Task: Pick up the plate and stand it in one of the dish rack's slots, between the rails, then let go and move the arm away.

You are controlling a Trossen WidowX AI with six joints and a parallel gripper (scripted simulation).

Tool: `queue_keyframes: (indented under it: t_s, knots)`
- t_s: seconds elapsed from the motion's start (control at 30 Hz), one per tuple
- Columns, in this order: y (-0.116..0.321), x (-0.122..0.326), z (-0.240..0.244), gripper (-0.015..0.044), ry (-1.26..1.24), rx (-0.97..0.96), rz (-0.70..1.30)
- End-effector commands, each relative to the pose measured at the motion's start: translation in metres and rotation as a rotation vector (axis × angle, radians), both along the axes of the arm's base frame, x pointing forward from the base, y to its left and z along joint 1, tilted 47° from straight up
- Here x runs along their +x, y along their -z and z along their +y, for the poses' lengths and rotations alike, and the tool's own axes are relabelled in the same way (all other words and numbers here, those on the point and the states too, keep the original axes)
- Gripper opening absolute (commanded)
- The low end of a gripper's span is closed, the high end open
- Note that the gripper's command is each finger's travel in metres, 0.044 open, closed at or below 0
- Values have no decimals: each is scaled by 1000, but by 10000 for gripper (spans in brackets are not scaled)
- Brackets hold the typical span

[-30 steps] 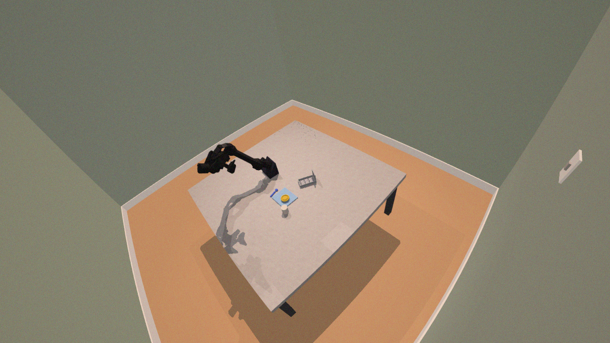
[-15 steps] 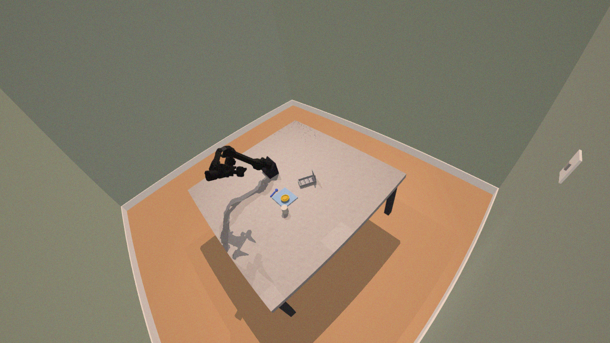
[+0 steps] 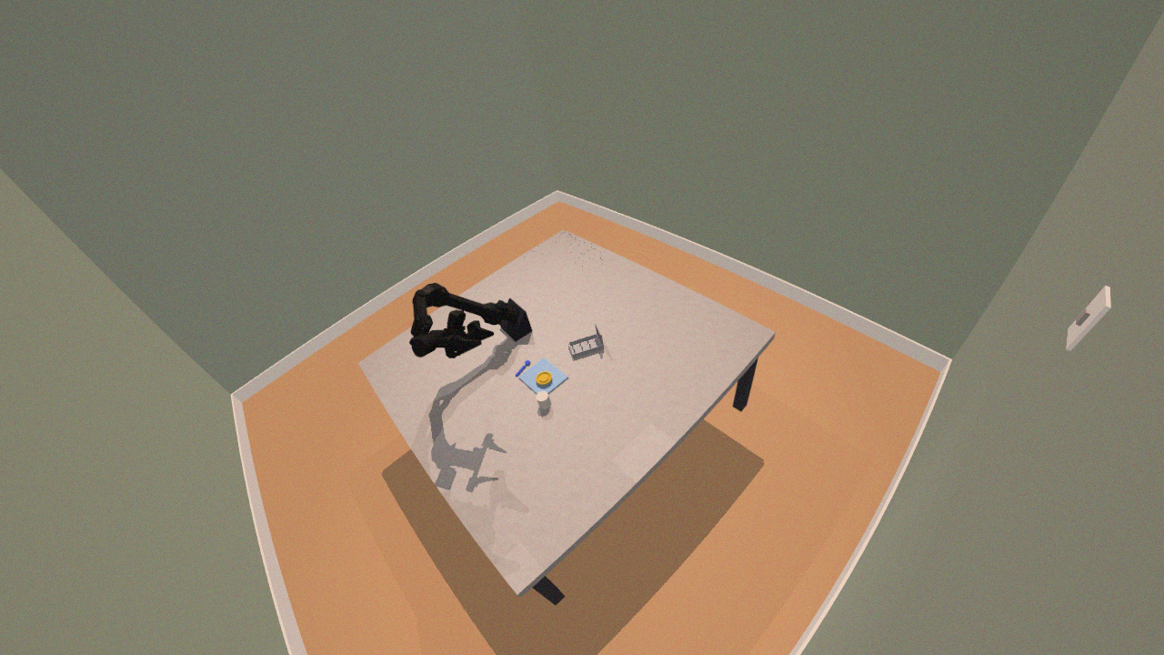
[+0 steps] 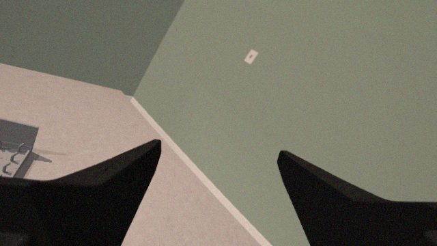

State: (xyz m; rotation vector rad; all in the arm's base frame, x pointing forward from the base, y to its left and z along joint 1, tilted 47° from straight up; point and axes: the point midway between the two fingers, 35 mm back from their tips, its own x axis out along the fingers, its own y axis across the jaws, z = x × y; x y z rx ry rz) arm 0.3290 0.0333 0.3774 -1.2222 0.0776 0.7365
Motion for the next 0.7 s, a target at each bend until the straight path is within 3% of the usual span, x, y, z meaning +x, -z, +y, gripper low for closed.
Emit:
queue_keyframes:
  t_s: [0.0, 0.67]
  knots:
    - [19, 9, -3, 400, 65, 28, 90]
    - [128, 39, -25, 400, 537, 126, 552]
